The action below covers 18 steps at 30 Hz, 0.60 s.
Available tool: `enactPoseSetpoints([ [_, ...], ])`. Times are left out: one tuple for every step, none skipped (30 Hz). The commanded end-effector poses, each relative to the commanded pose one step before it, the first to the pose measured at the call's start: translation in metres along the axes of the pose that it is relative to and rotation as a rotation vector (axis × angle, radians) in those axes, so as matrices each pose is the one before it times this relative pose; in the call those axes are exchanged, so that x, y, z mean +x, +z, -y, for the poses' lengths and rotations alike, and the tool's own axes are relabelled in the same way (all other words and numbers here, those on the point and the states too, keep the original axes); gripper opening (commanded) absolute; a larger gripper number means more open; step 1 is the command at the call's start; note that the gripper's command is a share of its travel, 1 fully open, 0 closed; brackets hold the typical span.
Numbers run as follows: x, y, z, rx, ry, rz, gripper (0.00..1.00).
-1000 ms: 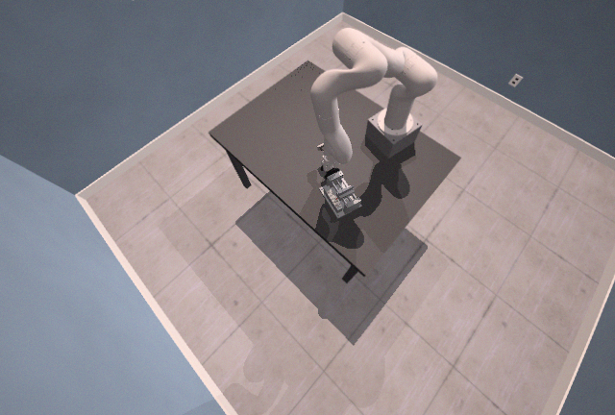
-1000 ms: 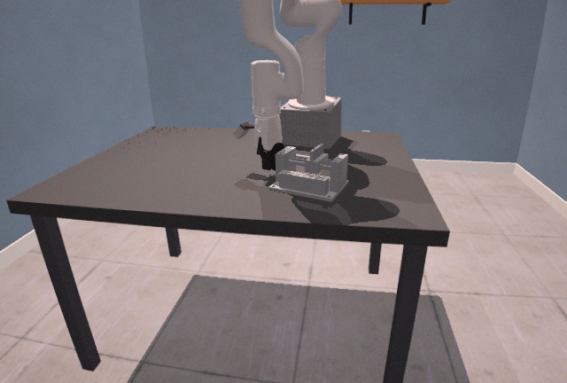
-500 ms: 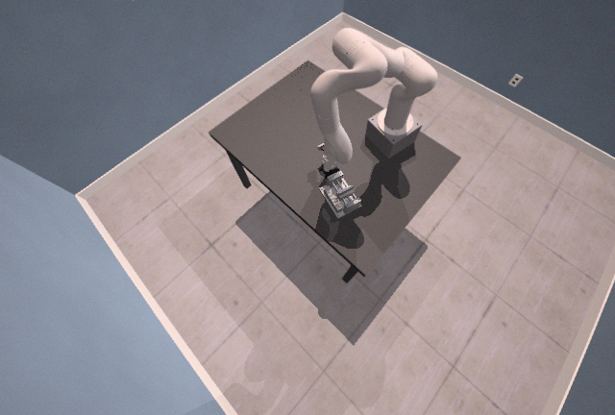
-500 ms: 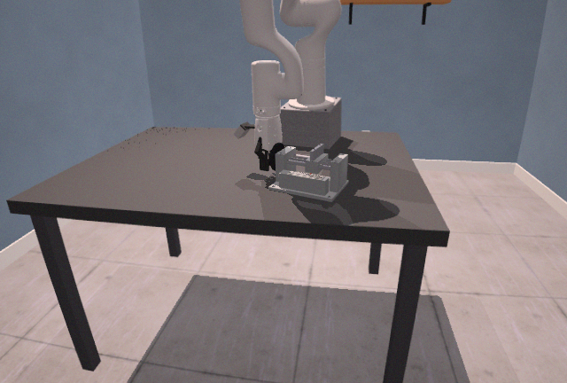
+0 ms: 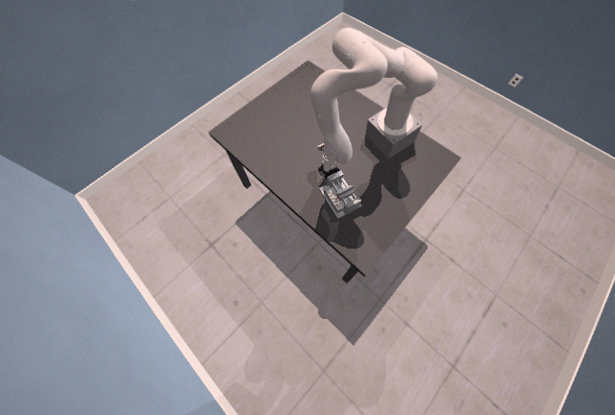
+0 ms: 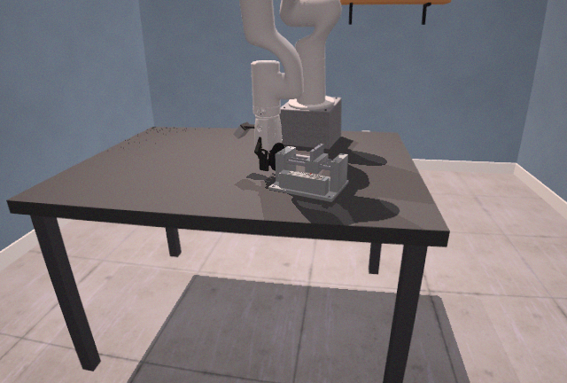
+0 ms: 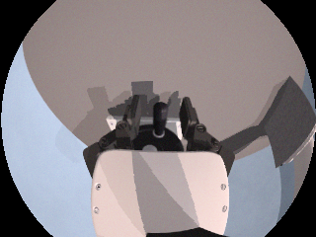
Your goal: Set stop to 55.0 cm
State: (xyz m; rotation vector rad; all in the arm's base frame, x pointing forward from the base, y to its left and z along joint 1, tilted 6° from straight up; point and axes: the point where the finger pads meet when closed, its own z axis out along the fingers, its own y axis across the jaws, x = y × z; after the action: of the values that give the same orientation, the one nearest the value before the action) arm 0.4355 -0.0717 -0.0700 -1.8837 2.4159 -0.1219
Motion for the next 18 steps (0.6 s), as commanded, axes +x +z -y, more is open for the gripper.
enactPoseSetpoints([
  [-0.00006, -0.00035, 0.00069, 0.00127, -0.00001, 0.00012, 0.57],
  [0.00000, 0.00000, 0.00000, 0.00000, 0.00000, 0.00000, 0.57],
  [0.00000, 0.00000, 0.00000, 0.00000, 0.00000, 0.00000, 0.57],
  [0.00000, 0.00000, 0.00000, 0.00000, 0.00000, 0.00000, 0.57],
  [0.00000, 0.00000, 0.00000, 0.00000, 0.00000, 0.00000, 0.57],
  [0.00000, -0.00041, 0.00000, 0.00000, 0.00000, 0.00000, 0.57],
  [0.00000, -0.00249, 0.00001, 0.00000, 0.00000, 0.00000, 0.57],
  [0.00000, -0.00566, 0.00000, 0.00000, 0.00000, 0.00000, 0.57],
  [0.00000, -0.00902, 0.00000, 0.00000, 0.00000, 0.00000, 0.57],
  [0.00000, -0.01186, -0.00001, 0.00000, 0.00000, 0.00000, 0.57],
  [0.00000, -0.01373, 0.00000, 0.00000, 0.00000, 0.00000, 0.57],
  [0.00000, -0.01433, 0.00000, 0.00000, 0.00000, 0.00000, 0.57],
  [0.00000, 0.00000, 0.00000, 0.00000, 0.00000, 0.00000, 0.57],
  [0.00000, 0.00000, 0.00000, 0.00000, 0.00000, 0.00000, 0.57],
  [0.00000, -0.01362, 0.00000, 0.00000, 0.00000, 0.00000, 0.57],
  [0.00000, -0.01169, 0.00000, 0.00000, 0.00000, 0.00000, 0.57],
  [0.00000, 0.00000, 0.00000, 0.00000, 0.00000, 0.00000, 0.57],
  [0.00000, -0.00883, 0.00000, 0.00000, 0.00000, 0.00000, 0.57],
])
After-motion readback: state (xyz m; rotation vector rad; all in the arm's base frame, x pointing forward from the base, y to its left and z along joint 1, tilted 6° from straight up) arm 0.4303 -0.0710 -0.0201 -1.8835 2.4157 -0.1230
